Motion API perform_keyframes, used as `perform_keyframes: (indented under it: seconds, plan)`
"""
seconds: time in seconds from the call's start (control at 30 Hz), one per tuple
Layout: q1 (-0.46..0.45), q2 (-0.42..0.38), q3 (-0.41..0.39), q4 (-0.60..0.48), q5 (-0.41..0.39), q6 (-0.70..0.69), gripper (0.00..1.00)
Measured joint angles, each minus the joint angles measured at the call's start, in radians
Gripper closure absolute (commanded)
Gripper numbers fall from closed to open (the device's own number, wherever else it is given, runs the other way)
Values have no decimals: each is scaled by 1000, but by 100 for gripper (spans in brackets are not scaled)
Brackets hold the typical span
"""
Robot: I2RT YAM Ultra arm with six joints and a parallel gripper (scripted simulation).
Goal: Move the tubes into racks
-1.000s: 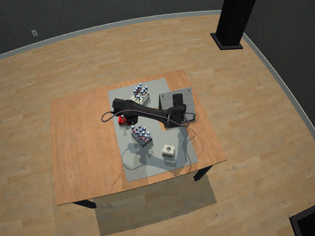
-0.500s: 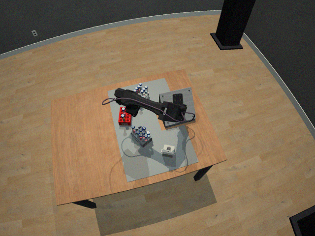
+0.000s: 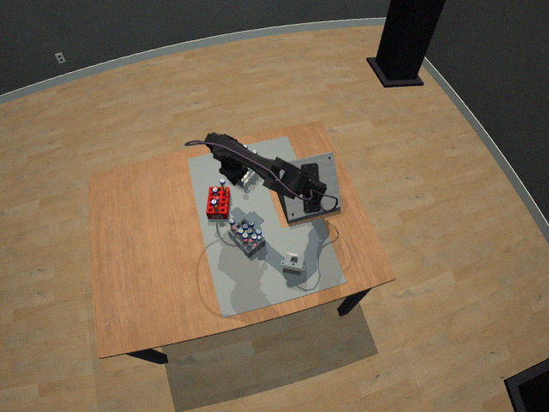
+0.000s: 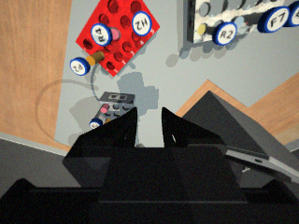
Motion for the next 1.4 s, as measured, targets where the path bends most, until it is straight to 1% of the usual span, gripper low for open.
perform_keyframes:
  seconds: [0.07,0.17,0.23,0.3,0.43,0.63,0.7,0.77,0.87,1.07,1.17,1.4]
  plan:
    - [-6,26,19,-2,11,25,70]
    - [16,66,88,-7,10,55,70]
    - [33,77,118,-12,7,68,70]
    - [46,96,164,-27,4,81,70]
    - [67,160,286,-47,-5,108,70]
    - [100,278,481,-93,-20,148,70]
    - [106,308,531,-104,-27,156,70]
    - [104,319,547,-114,-29,160,70]
    - [104,317,549,-135,-29,161,70]
    - [104,302,526,-155,-29,158,70]
    - [102,299,525,-154,-29,156,70]
    - [101,291,483,-135,-29,161,70]
